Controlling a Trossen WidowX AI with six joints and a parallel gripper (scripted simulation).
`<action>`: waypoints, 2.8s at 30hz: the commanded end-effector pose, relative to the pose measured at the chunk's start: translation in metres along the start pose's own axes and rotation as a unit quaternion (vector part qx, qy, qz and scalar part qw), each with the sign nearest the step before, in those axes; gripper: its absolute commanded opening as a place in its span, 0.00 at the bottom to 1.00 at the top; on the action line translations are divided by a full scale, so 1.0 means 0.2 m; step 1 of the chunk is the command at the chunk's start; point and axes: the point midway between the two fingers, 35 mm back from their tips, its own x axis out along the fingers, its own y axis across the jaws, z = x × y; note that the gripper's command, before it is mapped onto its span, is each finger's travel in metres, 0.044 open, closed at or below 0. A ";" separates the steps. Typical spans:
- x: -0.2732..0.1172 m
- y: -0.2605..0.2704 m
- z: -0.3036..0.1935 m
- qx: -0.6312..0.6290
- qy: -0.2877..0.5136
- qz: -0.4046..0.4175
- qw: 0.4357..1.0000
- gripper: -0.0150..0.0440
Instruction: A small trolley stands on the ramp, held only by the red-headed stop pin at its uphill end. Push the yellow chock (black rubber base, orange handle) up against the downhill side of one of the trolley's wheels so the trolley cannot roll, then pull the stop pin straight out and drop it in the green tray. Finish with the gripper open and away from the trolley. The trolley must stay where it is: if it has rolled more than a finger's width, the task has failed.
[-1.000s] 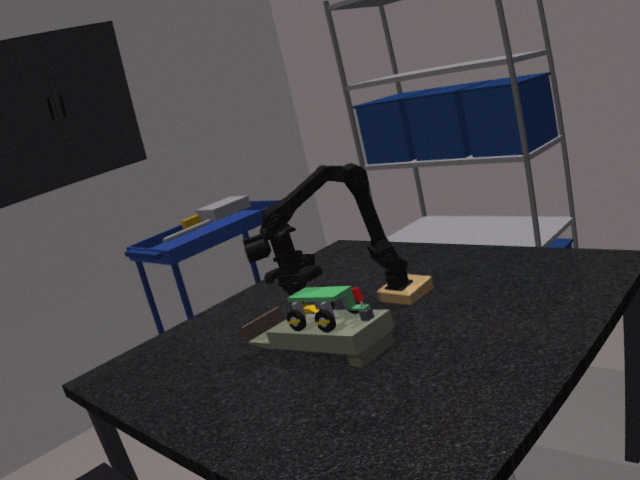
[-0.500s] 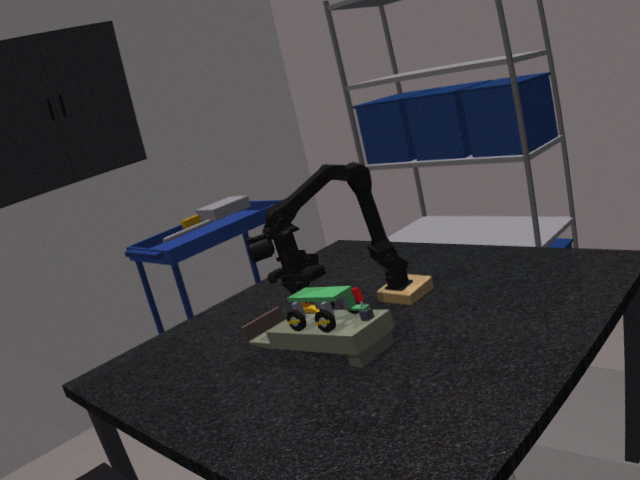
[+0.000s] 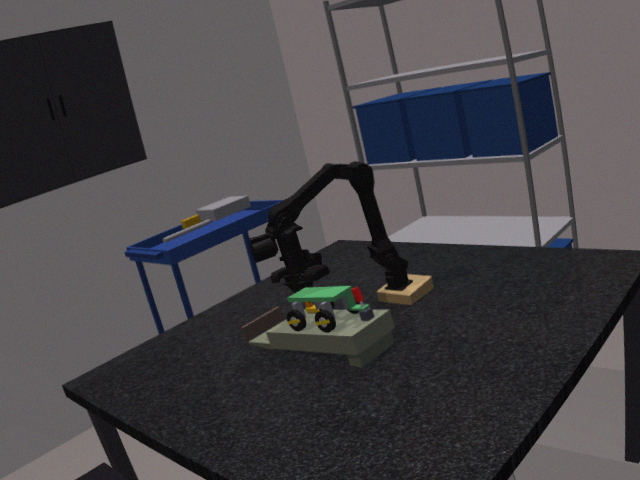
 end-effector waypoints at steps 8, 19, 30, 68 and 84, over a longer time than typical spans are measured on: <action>0.00 -0.02 0.00 0.002 0.001 0.002 1.000 0.25; 0.00 -0.02 0.00 0.002 0.001 0.002 1.000 0.43; -0.07 -0.01 0.00 0.001 0.002 0.000 1.000 0.58; -0.37 -0.32 -0.19 -0.343 0.051 0.043 0.937 0.58; -0.42 -1.01 -0.23 -0.663 0.070 -0.055 0.743 0.58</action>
